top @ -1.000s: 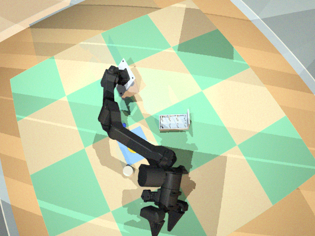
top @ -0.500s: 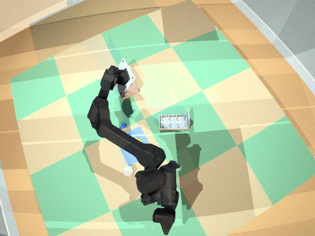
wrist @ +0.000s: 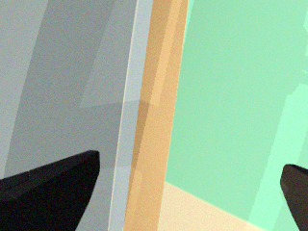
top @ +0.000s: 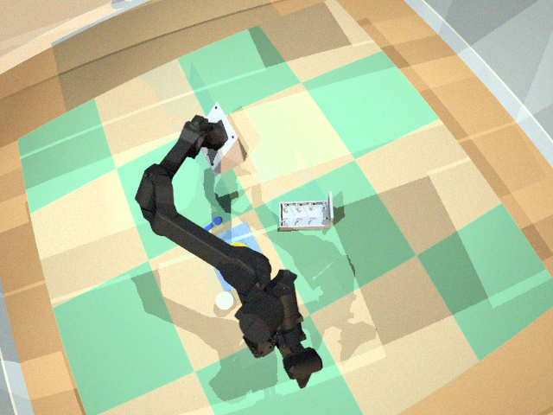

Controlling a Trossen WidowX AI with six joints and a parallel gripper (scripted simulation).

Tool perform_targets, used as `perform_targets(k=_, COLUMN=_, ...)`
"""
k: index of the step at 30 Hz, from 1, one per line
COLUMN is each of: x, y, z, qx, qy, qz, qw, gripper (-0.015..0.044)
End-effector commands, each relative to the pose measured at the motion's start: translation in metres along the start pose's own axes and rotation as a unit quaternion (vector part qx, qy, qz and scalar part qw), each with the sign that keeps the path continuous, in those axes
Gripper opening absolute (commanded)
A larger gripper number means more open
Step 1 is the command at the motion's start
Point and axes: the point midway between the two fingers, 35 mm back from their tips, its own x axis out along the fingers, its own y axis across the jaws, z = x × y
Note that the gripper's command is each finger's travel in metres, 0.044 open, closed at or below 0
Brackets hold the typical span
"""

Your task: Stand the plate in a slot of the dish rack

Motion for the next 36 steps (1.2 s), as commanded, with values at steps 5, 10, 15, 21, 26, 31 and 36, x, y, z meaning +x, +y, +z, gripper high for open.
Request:
perform_targets(k=5, x=-0.011, y=-0.041, z=-0.007, qx=-0.129, qy=0.054, qz=-0.054, qw=0.989, gripper=0.0400)
perform_targets(k=10, x=-0.022, y=-0.067, z=-0.009, qx=-0.202, qy=0.088, qz=-0.082, qw=0.972, gripper=0.0400)
perform_targets(k=15, x=-0.036, y=-0.093, z=-0.010, qx=-0.272, qy=0.124, qz=-0.108, qw=0.948, gripper=0.0400)
perform_targets(k=21, x=-0.054, y=-0.126, z=-0.008, qx=-0.352, qy=0.168, qz=-0.137, qw=0.910, gripper=0.0400)
perform_targets(k=26, x=-0.072, y=-0.154, z=-0.005, qx=-0.416, qy=0.207, qz=-0.159, qw=0.871, gripper=0.0400)
perform_targets(k=31, x=-0.091, y=-0.182, z=0.001, qx=-0.475, qy=0.246, qz=-0.178, qw=0.826, gripper=0.0400)
perform_targets(k=36, x=-0.112, y=-0.210, z=0.007, qx=-0.530, qy=0.285, qz=-0.194, qw=0.775, gripper=0.0400)
